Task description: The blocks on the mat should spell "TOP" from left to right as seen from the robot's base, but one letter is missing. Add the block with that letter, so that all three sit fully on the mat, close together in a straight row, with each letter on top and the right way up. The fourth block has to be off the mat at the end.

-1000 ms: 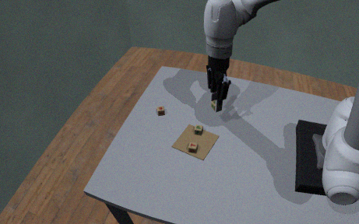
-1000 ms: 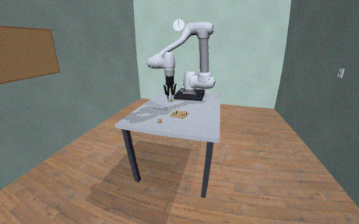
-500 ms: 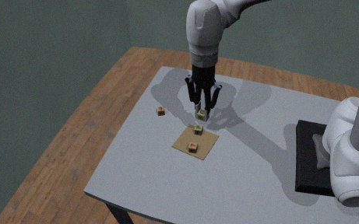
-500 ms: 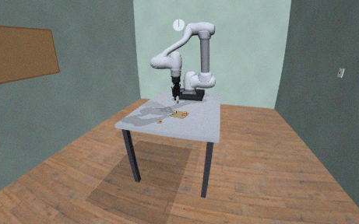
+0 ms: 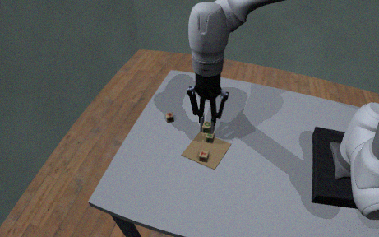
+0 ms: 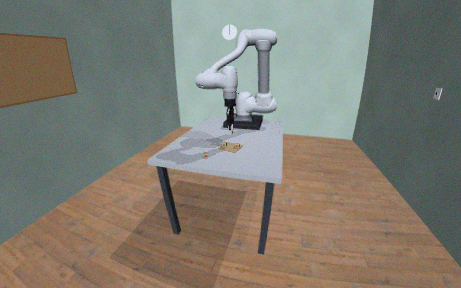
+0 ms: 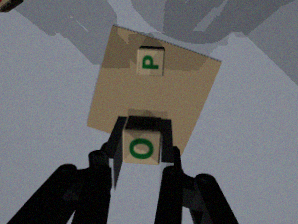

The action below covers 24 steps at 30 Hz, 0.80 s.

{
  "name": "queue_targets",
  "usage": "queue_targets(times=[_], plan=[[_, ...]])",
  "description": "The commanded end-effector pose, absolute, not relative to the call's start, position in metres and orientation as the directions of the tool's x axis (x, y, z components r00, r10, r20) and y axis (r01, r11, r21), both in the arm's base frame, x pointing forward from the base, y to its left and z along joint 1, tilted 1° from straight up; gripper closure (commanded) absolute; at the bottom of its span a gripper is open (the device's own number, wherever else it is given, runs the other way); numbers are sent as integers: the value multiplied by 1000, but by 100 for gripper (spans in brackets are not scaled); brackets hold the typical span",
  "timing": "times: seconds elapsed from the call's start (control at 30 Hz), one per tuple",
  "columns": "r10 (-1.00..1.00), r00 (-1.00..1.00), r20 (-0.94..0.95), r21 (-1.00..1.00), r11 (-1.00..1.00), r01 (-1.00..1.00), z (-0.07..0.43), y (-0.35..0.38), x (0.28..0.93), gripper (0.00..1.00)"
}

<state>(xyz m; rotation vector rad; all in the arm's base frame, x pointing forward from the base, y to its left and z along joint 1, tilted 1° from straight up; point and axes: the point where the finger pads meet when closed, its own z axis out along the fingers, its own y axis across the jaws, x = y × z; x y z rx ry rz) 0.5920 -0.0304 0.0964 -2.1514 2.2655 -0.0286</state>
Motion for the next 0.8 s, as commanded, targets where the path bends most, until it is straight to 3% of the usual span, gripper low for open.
queue_targets(times=[0.0,0.33,0.77], plan=[[-999,-52,0,-25,52,-998,96,-30,592,84],[-999,-52,0,-25,52,-998,91,-30,592,84],[-999,-52,0,-25,52,-998,46,-31,593,84]])
